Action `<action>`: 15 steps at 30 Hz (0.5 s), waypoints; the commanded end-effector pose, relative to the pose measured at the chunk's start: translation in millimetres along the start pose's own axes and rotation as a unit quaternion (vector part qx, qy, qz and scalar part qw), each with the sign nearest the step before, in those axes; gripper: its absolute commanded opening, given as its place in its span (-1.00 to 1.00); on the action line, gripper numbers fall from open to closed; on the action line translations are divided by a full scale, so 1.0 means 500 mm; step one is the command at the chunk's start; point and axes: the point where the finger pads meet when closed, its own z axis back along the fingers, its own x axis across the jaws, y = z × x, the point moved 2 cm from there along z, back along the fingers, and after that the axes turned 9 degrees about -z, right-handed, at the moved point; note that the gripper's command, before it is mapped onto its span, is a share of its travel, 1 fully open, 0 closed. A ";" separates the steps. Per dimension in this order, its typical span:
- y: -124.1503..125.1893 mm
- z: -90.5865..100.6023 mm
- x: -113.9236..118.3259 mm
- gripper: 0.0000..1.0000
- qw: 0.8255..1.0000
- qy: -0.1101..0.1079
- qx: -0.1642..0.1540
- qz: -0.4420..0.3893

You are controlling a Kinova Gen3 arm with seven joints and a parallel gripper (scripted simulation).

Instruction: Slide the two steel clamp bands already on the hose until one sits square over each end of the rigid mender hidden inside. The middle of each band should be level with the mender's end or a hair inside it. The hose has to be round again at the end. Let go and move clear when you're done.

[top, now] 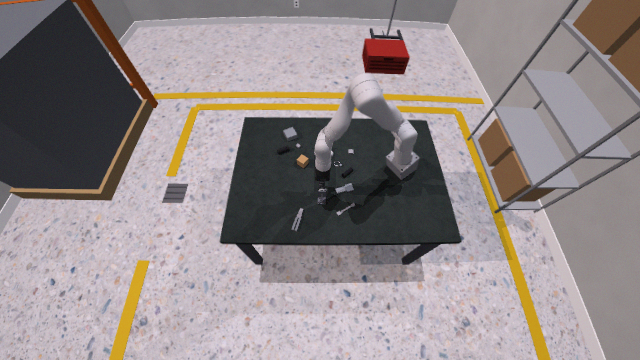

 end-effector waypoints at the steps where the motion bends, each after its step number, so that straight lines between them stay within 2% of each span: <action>1: -0.040 -0.001 0.008 1.00 1.000 -0.001 -0.002 0.013; 15: -0.068 -0.001 0.013 1.00 1.000 -0.001 -0.002 0.013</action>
